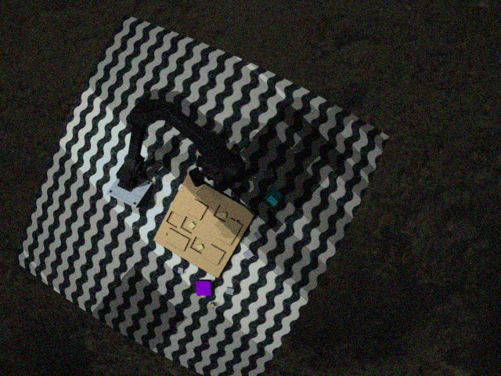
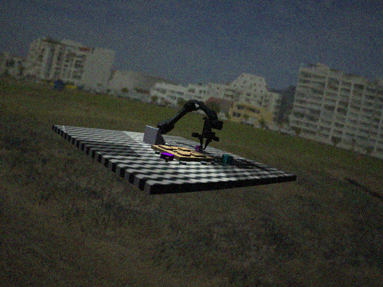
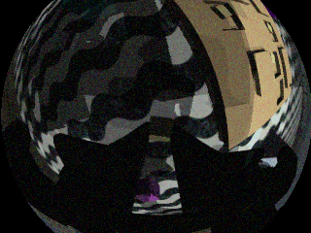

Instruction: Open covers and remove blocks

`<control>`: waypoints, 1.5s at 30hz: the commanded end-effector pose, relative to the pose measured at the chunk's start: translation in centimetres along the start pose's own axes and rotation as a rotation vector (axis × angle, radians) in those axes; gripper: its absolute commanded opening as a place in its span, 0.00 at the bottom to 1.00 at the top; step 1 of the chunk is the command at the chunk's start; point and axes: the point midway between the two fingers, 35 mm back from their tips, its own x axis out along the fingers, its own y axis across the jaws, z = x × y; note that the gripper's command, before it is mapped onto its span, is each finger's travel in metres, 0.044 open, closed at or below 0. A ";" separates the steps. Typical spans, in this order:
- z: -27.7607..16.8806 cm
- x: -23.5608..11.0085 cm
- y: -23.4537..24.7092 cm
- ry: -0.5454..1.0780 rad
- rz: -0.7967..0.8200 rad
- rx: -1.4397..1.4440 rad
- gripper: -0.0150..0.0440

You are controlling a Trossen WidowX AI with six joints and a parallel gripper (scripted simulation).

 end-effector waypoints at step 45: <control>-0.3 1.4 -0.2 0.007 0.001 0.002 1.00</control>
